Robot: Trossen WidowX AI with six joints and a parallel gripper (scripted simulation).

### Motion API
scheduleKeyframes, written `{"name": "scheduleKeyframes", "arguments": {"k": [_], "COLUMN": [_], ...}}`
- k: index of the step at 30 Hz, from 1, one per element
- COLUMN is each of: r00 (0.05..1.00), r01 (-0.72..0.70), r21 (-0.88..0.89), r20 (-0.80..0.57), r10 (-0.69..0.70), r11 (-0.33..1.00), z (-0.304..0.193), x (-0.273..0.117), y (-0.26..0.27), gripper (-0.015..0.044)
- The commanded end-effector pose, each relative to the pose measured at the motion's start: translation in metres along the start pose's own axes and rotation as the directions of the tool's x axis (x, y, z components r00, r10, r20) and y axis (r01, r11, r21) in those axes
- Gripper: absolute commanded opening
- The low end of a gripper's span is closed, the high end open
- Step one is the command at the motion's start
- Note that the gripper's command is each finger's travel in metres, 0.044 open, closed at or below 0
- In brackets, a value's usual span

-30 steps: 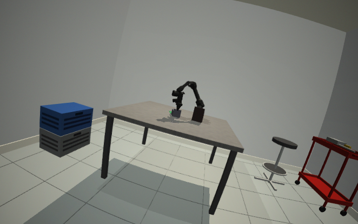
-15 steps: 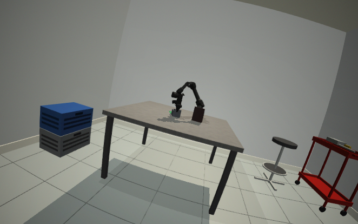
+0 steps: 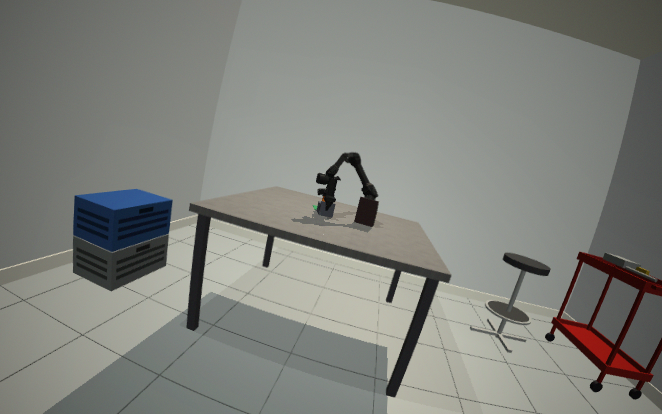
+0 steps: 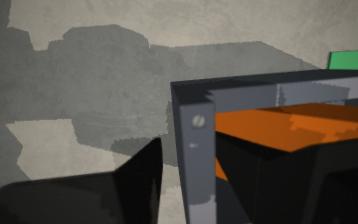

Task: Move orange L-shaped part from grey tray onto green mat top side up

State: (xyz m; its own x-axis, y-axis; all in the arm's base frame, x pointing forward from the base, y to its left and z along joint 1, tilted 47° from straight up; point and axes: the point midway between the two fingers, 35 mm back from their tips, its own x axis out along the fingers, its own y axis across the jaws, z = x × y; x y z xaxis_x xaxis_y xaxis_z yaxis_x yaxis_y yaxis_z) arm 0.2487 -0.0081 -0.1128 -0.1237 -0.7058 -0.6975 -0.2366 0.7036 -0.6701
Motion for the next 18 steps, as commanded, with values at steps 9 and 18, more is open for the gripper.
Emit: {"name": "scheduleKeyframes", "arguments": {"k": [9, 18], "r00": [1.0, 1.0], "r01": [0.012, 0.001], "r21": [-0.006, -0.002], "r20": [-0.004, 0.0], "r10": [-0.012, -0.001], "r11": [1.0, 1.0], "z": [-0.0019, -0.0007], "x": [0.0032, 0.0013], "y": [-0.0027, 0.0001], "gripper": [0.018, 0.018]}}
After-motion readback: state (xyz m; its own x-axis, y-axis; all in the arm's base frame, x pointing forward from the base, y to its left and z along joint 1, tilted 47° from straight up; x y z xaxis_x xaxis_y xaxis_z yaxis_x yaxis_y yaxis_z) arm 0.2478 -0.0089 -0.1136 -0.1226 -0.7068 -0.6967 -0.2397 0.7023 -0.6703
